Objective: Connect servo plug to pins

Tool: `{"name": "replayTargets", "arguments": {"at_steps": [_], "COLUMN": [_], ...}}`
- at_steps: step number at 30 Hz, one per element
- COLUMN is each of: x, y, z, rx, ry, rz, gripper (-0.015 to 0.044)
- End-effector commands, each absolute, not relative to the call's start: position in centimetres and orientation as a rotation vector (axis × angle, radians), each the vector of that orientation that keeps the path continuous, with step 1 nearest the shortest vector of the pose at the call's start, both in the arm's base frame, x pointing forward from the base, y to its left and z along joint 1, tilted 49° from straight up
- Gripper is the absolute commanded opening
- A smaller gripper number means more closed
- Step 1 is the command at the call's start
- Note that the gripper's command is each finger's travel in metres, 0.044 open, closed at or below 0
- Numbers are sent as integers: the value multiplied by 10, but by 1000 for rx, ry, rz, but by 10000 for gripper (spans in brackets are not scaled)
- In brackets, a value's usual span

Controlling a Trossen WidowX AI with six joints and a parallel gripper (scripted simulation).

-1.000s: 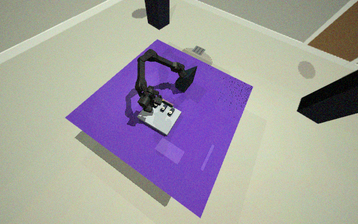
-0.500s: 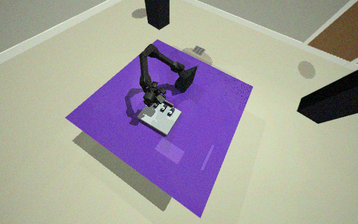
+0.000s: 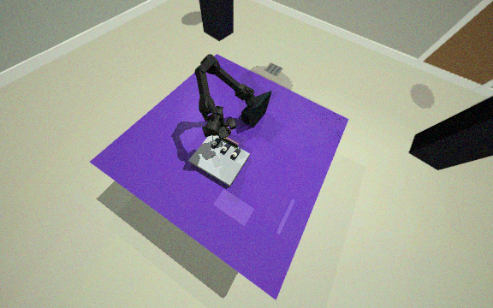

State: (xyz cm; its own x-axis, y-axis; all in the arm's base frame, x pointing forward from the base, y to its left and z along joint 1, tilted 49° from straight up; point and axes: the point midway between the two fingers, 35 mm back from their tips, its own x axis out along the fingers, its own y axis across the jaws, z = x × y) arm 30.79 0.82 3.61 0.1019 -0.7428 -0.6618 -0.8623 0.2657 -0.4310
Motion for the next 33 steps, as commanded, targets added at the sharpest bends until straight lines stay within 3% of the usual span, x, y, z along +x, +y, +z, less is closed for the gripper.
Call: {"name": "replayTargets", "arguments": {"at_steps": [1,25,33], "x": [291,211,211], "y": [7,-12,-23], "z": [34,24,13], "rx": [-1382,-814,-797], "ry": [1636,1440,1433], "rz": [50,-507,-520], "gripper": [0,0,0]}}
